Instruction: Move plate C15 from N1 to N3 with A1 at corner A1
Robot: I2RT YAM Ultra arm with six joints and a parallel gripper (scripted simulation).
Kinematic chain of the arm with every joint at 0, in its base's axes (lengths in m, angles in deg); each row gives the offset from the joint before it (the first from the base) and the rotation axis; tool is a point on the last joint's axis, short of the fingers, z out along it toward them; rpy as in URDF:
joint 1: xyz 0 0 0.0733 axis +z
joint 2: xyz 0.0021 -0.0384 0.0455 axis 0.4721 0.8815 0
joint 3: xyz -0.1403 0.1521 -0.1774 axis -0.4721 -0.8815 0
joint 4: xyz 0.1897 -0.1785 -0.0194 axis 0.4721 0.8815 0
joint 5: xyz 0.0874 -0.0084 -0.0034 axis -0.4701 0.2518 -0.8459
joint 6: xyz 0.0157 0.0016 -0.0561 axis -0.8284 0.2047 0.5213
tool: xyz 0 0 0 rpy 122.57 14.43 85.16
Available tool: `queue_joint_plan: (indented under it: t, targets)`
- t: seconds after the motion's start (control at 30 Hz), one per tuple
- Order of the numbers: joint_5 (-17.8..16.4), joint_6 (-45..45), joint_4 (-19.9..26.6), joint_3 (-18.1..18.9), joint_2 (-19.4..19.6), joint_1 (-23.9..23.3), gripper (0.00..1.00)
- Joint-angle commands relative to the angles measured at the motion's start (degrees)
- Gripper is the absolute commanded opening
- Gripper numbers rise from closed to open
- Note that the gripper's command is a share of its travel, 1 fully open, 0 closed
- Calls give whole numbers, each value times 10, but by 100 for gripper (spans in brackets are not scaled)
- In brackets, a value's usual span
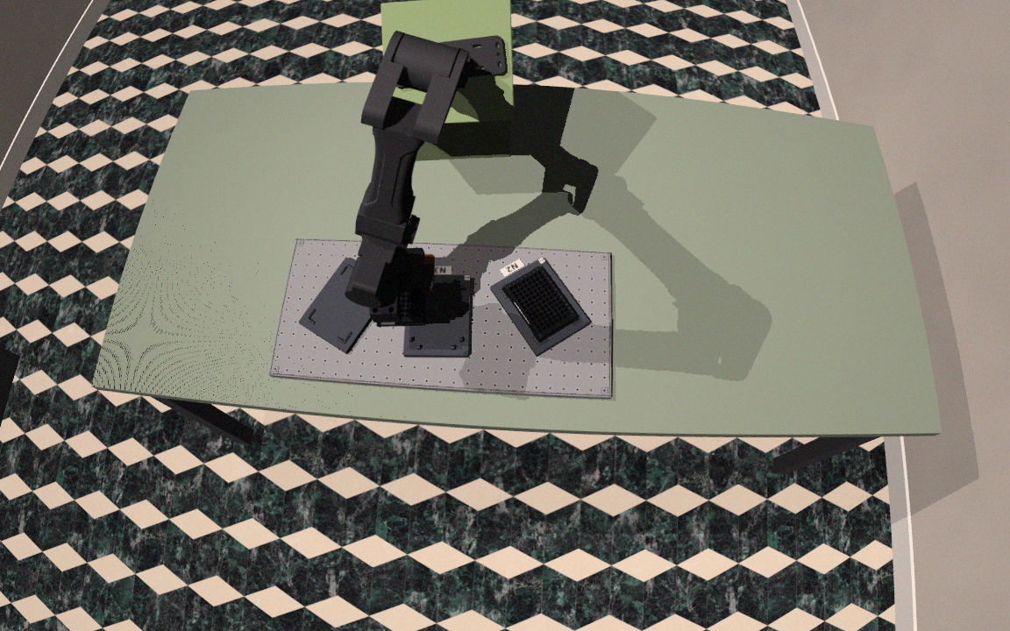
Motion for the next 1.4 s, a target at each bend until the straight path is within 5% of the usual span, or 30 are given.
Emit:
queue_joint_plan:
  t: [0.0,0.67,1.37]
  targets:
    - [21,-23,-12,-10,-16,12,0]
    - [99,-106,0,-19,-32,126,0]
    - [96,-102,-10,-21,-33,110,0]
